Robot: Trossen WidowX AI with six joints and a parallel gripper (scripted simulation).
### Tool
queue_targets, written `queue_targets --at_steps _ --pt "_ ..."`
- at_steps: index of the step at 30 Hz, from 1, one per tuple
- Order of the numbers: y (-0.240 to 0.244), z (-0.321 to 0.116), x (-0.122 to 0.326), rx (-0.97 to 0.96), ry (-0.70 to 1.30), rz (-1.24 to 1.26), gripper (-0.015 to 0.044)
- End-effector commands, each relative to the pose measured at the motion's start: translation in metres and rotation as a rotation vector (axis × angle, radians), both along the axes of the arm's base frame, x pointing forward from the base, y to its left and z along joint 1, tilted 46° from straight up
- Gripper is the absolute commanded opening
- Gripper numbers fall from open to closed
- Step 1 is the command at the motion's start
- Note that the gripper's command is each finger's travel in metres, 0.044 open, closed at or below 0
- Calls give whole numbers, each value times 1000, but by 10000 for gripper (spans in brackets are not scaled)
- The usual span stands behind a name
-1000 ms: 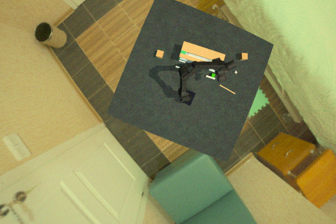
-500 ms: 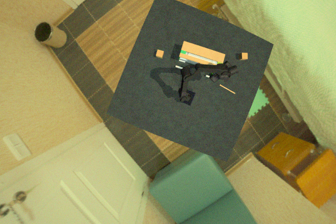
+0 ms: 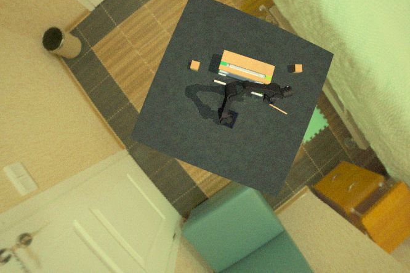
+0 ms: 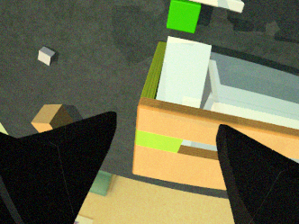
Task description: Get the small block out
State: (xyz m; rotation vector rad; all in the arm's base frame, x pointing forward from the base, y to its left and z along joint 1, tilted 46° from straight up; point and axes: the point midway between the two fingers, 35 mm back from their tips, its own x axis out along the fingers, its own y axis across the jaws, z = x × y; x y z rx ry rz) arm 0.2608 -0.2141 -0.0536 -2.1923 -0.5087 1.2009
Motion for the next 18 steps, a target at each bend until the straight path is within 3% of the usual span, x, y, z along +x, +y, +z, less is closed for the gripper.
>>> queue_targets --at_steps 1,5,12,18 --pt "4 -4 -2 62 39 -51 285" --pt "6 -7 -1 61 39 -51 285" --pt "68 -70 11 65 37 -50 285" --pt "71 -72 12 65 37 -50 285"
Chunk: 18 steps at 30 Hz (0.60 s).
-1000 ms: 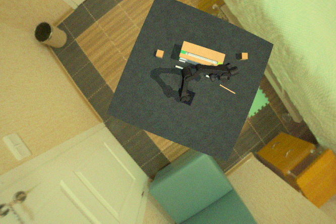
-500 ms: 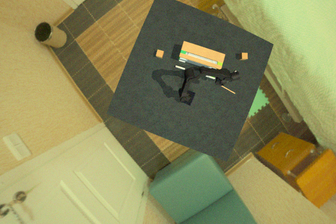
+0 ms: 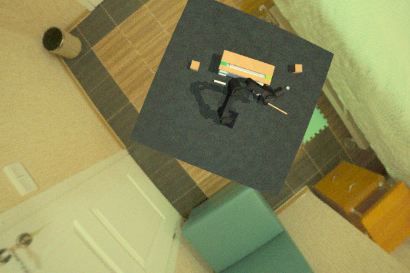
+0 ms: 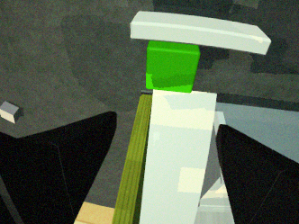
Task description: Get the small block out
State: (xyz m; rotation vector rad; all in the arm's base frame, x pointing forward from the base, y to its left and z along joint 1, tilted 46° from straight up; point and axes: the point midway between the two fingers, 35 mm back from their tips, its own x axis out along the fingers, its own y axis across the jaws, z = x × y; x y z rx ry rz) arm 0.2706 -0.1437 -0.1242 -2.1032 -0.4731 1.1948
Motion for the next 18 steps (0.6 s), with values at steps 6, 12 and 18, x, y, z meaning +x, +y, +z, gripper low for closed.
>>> queue_targets --at_steps 6,12,18 --pt "6 -8 4 -2 -10 -8 285" --pt "13 -16 5 -2 -9 -8 285" --pt "20 -23 7 -2 -9 -8 285"
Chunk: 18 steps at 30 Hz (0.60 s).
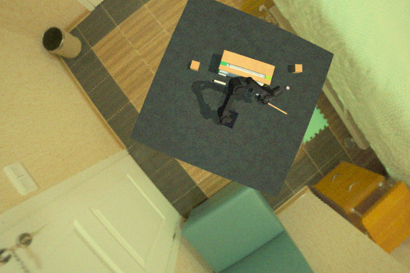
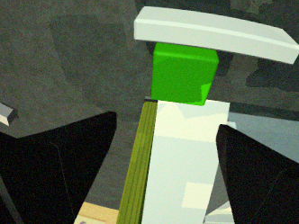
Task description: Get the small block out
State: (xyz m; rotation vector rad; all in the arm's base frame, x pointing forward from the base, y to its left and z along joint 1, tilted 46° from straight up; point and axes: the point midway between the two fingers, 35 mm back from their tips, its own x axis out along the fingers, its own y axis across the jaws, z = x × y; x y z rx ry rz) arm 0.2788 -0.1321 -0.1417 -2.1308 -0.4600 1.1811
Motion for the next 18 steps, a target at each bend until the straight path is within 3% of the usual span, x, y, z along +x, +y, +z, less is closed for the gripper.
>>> queue_targets --at_steps 1,18 --pt "9 -6 -1 17 7 2 285" --pt "29 -24 1 20 5 2 285"
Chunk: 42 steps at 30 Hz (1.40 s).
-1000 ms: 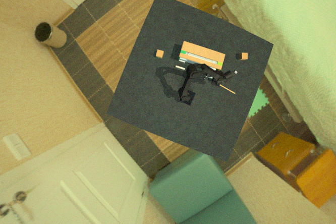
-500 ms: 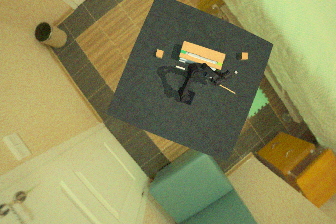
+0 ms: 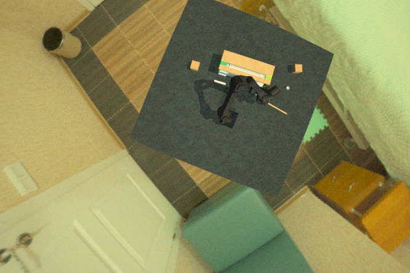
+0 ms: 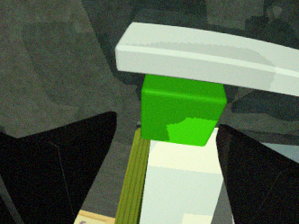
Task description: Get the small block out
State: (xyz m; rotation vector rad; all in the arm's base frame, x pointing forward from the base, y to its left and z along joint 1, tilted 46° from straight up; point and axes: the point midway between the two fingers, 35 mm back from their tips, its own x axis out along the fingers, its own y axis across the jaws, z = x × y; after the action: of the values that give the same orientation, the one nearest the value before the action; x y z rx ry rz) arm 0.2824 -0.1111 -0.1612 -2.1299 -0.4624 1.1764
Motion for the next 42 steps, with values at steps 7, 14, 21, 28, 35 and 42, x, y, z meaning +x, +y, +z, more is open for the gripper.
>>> queue_targets --at_steps 7,14,21,28,35,42 --pt "10 -6 -2 17 7 3 180" --pt "8 -5 -2 14 7 0 55" --pt "-14 7 -2 -10 6 -19 0" --pt "-31 29 -7 0 6 -4 0" --pt "-40 44 -13 7 26 -22 0" --pt "-54 67 -29 21 124 -138 0"
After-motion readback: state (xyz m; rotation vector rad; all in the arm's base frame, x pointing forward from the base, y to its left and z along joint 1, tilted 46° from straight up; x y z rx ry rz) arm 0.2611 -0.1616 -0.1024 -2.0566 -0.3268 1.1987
